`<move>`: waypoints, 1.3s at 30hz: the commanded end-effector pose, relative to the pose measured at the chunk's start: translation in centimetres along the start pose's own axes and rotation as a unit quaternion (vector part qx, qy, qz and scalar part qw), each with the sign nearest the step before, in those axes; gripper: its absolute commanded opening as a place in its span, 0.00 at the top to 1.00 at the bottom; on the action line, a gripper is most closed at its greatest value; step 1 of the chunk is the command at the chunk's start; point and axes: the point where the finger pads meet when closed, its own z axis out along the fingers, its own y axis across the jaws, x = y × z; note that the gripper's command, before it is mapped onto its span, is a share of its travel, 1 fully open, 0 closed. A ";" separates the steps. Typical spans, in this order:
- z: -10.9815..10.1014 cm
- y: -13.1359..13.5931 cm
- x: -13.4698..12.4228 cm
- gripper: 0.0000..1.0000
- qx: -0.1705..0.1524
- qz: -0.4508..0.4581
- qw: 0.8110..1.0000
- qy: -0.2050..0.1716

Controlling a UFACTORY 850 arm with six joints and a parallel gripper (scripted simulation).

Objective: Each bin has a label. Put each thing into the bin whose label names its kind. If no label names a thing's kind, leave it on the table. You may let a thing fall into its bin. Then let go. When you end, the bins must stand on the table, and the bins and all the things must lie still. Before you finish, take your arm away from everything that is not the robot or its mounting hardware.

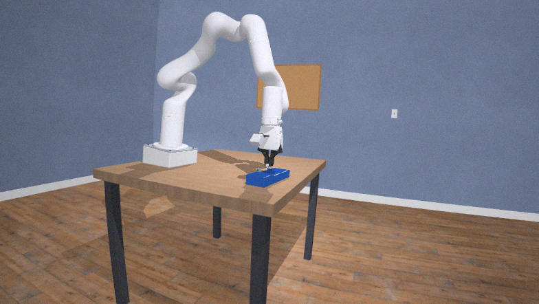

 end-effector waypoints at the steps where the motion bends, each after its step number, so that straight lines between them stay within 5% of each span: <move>1: 0.2 -0.1 0.0 1.00 0.001 0.000 1.000 0.000; 23: 4.2 -0.1 0.0 1.00 0.001 0.000 1.000 0.000; 38: 4.3 0.0 0.1 1.00 0.001 0.000 1.000 0.000; 39: 4.3 0.0 0.1 0.71 0.001 0.000 1.000 0.000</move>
